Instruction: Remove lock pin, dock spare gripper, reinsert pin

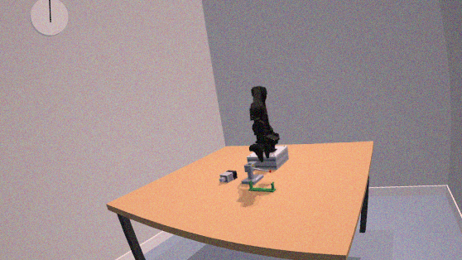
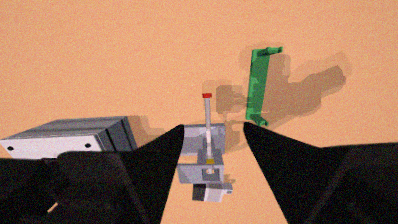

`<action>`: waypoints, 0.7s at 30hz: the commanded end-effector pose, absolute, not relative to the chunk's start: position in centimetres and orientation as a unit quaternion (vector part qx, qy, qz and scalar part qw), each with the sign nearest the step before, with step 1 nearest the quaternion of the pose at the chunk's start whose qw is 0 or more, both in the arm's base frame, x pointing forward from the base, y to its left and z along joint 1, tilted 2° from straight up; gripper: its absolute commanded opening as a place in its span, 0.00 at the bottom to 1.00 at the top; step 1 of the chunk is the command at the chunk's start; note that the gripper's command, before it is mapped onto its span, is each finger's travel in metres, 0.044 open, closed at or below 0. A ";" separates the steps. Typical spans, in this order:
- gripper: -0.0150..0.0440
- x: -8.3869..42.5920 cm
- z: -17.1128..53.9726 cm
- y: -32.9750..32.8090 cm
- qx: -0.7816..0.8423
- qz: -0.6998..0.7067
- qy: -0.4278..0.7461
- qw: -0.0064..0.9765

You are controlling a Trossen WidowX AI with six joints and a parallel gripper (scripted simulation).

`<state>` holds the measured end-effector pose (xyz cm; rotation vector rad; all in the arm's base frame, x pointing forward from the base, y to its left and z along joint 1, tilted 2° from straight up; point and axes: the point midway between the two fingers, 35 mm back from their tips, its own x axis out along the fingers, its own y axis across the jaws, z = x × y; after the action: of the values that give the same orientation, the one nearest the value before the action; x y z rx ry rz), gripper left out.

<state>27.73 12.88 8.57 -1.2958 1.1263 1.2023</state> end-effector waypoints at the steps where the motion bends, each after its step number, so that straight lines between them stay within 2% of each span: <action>1: 0.76 27.7 6.0 12.4 -0.533 0.501 0.469 0.494; 21: 0.76 28.0 3.2 12.6 -0.533 0.501 0.469 0.494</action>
<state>28.01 12.54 3.74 -1.2923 1.1409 1.2086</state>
